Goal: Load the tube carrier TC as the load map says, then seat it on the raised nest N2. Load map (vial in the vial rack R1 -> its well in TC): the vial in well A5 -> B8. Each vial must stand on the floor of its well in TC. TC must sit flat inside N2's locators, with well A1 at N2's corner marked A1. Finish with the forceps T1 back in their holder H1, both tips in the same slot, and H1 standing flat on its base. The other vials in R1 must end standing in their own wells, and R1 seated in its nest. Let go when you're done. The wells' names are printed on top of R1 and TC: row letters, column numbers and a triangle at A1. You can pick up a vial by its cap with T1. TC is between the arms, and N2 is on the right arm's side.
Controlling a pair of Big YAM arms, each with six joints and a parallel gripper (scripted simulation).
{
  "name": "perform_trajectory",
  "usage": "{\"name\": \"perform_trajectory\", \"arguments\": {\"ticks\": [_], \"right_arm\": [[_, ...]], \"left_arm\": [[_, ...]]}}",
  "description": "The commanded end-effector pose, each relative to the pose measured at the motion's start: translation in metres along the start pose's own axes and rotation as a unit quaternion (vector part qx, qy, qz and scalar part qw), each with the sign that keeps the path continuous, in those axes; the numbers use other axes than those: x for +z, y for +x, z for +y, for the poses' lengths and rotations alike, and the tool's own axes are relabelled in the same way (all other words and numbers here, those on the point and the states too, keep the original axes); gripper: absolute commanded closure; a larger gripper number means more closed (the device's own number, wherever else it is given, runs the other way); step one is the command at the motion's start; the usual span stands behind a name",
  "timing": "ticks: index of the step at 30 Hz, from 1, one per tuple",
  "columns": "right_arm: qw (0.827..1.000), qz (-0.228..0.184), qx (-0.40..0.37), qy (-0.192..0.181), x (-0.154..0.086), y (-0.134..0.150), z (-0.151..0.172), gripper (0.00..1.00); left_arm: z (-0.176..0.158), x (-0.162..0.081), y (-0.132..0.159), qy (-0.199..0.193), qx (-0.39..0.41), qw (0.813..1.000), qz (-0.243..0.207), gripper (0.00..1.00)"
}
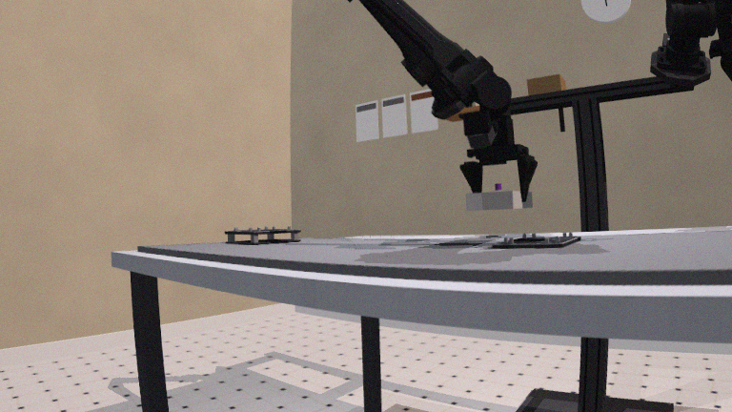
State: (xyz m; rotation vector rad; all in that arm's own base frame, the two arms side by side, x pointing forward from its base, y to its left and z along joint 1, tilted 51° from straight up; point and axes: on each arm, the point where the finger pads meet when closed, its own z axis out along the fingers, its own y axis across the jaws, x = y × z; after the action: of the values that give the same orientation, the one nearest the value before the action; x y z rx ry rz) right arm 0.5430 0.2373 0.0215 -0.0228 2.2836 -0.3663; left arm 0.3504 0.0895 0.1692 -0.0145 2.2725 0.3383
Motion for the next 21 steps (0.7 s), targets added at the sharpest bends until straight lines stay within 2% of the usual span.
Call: {"name": "perform_trajectory", "arguments": {"ticks": [1,4,5,7,21], "right_arm": [[1.000,-0.012,0.004,-0.002,-0.007,-0.015,-0.013,1.00],[1.000,-0.012,0.004,-0.002,-0.007,-0.015,-0.014,1.00],[1.000,-0.013,-0.007,-0.010,-0.015,-0.012,-0.004,1.00],[1.000,-0.013,0.004,-0.002,-0.007,-0.016,-0.019,1.00],[1.000,-0.012,0.004,-0.001,-0.007,-0.016,-0.040,1.00]], "left_arm": [[0.003,-0.002,-0.007,-0.003,-0.007,1.000,-0.006,0.77],[0.003,-0.002,-0.007,-0.003,-0.007,1.000,-0.006,0.77],[0.003,-0.002,-0.007,-0.003,-0.007,1.000,-0.006,0.77],[0.003,-0.002,-0.007,-0.003,-0.007,1.000,-0.006,0.77],[0.003,-0.002,-0.007,-0.003,-0.007,1.000,-0.006,0.77]]}}
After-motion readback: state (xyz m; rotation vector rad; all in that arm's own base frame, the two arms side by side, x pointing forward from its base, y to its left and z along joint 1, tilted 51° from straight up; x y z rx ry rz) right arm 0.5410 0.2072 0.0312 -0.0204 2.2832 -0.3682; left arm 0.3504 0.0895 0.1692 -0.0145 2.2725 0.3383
